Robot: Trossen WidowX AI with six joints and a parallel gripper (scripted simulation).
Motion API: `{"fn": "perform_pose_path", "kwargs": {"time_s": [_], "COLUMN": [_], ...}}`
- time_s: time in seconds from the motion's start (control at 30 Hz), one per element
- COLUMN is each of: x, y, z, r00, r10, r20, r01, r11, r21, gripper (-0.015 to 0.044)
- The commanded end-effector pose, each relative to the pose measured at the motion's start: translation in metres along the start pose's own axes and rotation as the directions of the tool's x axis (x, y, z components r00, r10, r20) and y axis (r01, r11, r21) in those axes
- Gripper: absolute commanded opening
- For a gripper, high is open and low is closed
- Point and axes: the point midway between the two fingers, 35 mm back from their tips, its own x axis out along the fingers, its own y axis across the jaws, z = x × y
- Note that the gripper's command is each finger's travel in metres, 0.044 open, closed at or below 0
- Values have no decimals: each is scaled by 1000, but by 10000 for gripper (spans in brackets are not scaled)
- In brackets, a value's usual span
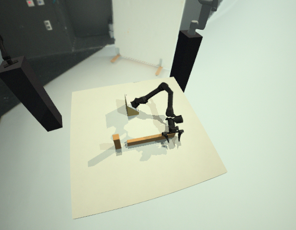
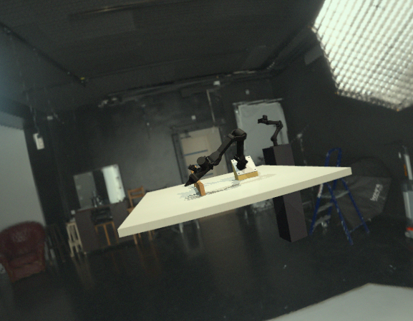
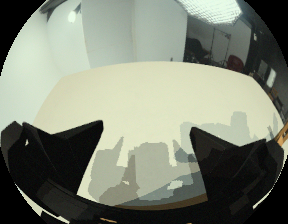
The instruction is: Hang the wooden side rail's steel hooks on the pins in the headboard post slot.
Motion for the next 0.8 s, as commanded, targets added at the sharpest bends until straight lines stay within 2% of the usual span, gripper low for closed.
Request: {"fn": "perform_pose_path", "kwargs": {"time_s": [0.0, 0.37, 0.77], "x": [12, 22, -21], "y": [-40, -171, -306], "z": [6, 23, 22], "r00": [999, 985, 953], "r10": [-41, -162, -289], "r20": [13, 54, 89], "r01": [41, 161, 284], "r11": [999, 987, 957], "r21": [-3, 13, 64], "gripper": [440, 440, 440]}}
